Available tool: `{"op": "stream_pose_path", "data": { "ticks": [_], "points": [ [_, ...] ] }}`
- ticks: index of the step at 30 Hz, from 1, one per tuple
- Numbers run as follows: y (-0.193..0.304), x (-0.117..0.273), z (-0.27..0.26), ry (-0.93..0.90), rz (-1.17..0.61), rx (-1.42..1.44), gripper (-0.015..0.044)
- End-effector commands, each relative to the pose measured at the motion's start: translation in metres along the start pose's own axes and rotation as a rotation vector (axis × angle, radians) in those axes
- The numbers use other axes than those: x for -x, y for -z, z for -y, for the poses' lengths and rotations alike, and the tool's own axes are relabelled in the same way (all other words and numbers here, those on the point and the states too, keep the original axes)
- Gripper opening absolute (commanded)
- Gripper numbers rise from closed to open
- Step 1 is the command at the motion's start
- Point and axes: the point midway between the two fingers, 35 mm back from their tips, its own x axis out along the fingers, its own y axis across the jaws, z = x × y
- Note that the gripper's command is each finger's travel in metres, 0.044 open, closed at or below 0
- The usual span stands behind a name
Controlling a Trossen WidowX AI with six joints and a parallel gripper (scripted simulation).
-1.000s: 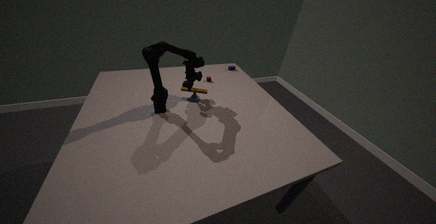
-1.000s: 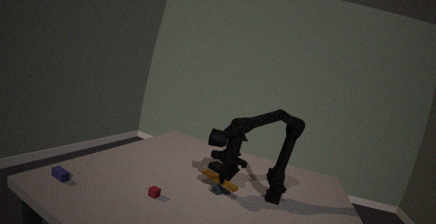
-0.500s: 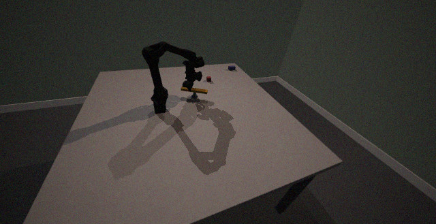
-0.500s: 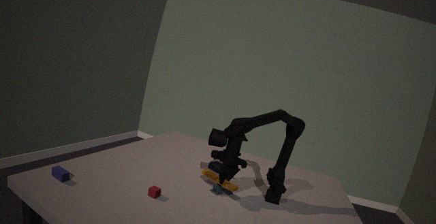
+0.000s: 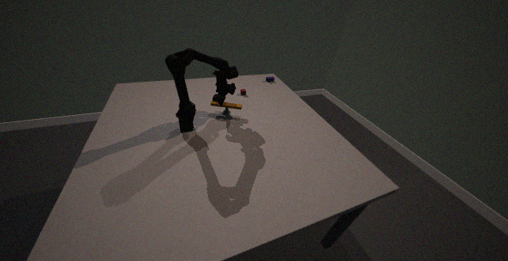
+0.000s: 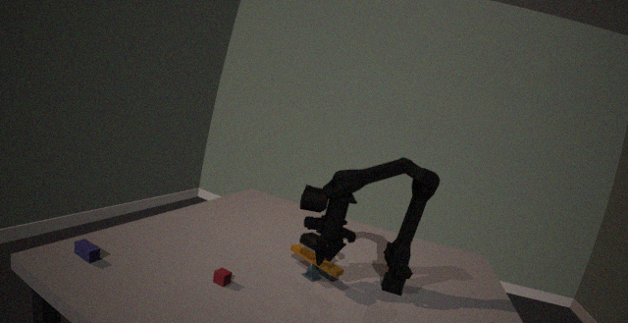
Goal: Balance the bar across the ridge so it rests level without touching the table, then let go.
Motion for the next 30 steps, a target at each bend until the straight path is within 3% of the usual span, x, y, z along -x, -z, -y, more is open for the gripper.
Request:
{"op": "stream_pose_path", "data": {
  "ticks": [1, 26, 30],
  "points": [
    [0.0000, 0.0000, 0.0000, 0.000, 0.000, 0.000, 0.0171],
    [0.0000, 0.0000, 0.0000, 0.000, 0.000, 0.000, 0.0185],
    [0.0000, 0.0000, 0.0000, 0.000, 0.000, 0.000, 0.0290]
  ]
}}
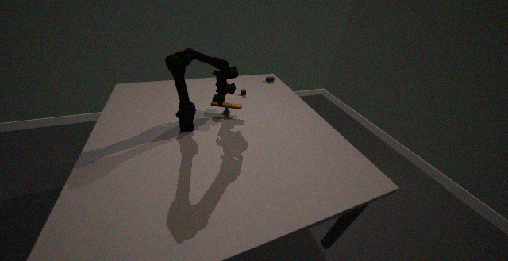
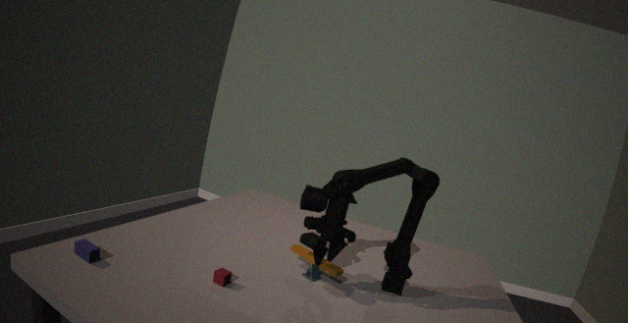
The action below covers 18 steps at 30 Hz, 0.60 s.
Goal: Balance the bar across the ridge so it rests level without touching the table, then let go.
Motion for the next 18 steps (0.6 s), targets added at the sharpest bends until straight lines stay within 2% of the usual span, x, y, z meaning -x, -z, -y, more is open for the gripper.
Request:
{"op": "stream_pose_path", "data": {
  "ticks": [1, 6, 10, 18],
  "points": [
    [0.000, 0.000, 0.000, 0.000, 0.000, 0.000, 0.0316],
    [0.000, 0.000, 0.000, 0.000, 0.000, 0.000, 0.0440],
    [-0.001, 0.008, -0.001, 0.000, 0.000, 0.000, 0.0440],
    [0.000, 0.098, 0.000, 0.000, 0.000, 0.000, 0.0440]
  ]
}}
